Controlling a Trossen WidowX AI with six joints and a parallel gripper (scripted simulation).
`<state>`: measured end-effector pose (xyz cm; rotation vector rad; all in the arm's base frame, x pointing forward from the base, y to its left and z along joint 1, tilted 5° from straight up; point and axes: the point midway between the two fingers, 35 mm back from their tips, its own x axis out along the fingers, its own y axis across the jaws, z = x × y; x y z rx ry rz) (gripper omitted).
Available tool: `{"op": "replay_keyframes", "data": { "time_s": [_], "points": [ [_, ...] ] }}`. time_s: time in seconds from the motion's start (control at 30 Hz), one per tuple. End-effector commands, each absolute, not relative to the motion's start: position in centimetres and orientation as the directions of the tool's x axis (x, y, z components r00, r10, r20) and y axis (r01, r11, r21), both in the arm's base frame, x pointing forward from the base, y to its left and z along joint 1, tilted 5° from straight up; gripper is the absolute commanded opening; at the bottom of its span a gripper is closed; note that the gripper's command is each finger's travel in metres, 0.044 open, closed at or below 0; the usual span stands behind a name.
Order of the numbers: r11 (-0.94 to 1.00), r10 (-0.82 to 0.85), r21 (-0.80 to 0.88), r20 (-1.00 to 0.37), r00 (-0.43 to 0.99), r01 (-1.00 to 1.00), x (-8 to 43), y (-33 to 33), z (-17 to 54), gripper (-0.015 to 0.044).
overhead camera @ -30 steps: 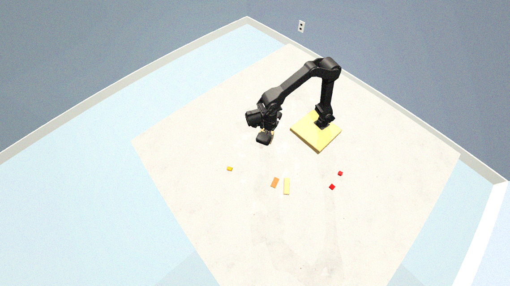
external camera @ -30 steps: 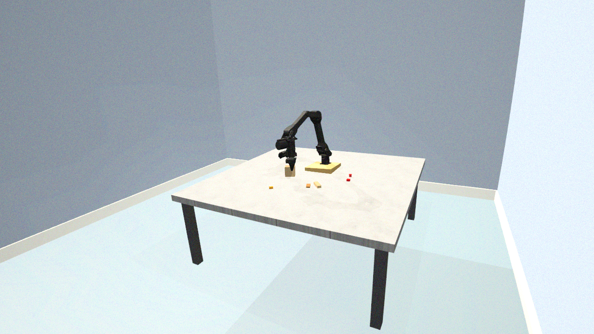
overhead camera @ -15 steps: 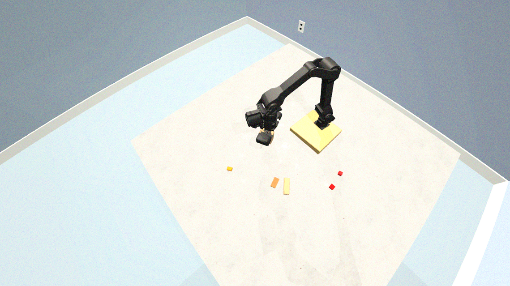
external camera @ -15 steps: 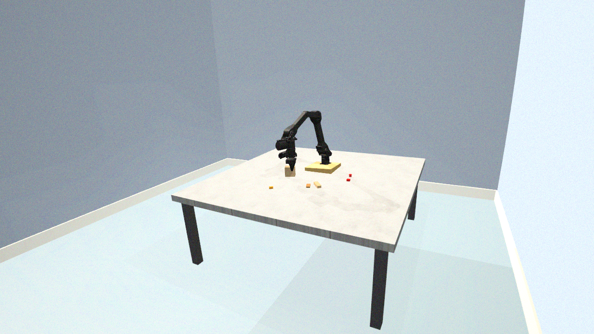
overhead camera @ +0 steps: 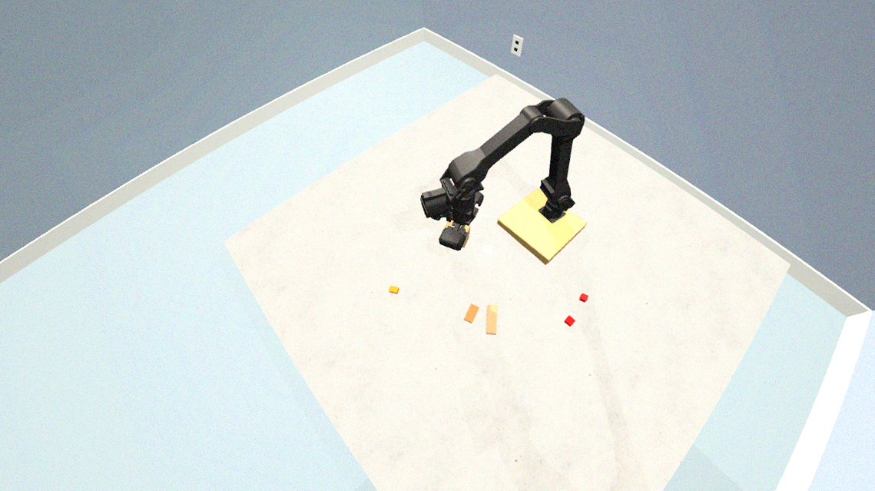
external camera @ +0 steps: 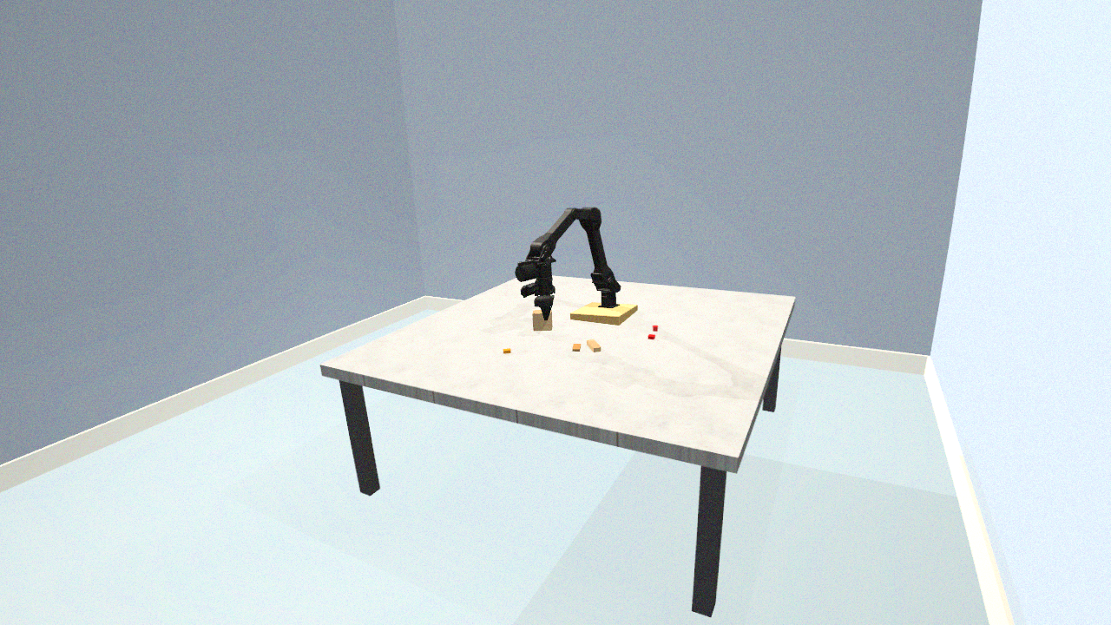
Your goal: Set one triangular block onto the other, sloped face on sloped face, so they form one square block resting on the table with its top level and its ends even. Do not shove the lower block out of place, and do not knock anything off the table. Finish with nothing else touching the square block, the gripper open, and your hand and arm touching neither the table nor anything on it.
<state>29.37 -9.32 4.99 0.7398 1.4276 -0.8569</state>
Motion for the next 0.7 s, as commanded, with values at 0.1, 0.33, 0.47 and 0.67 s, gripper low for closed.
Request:
{"op": "replay_keyframes", "data": {
  "time_s": [0.1,0.33,0.47,0.67],
  "points": [
    [0.52,-0.061,-0.072,-0.997,-0.047,0.851,29.3,-9.39,4.78,0.0],
    [0.517,-0.059,-0.067,-0.997,-0.043,0.853,29.39,-9.36,4.91,0.0],
    [0.518,-0.06,-0.07,-0.997,-0.046,0.853,29.34,-9.37,4.85,0.0],
    [0.517,-0.059,-0.067,-0.997,-0.043,0.853,29.38,-9.36,4.89,0.0131]
  ]
}}
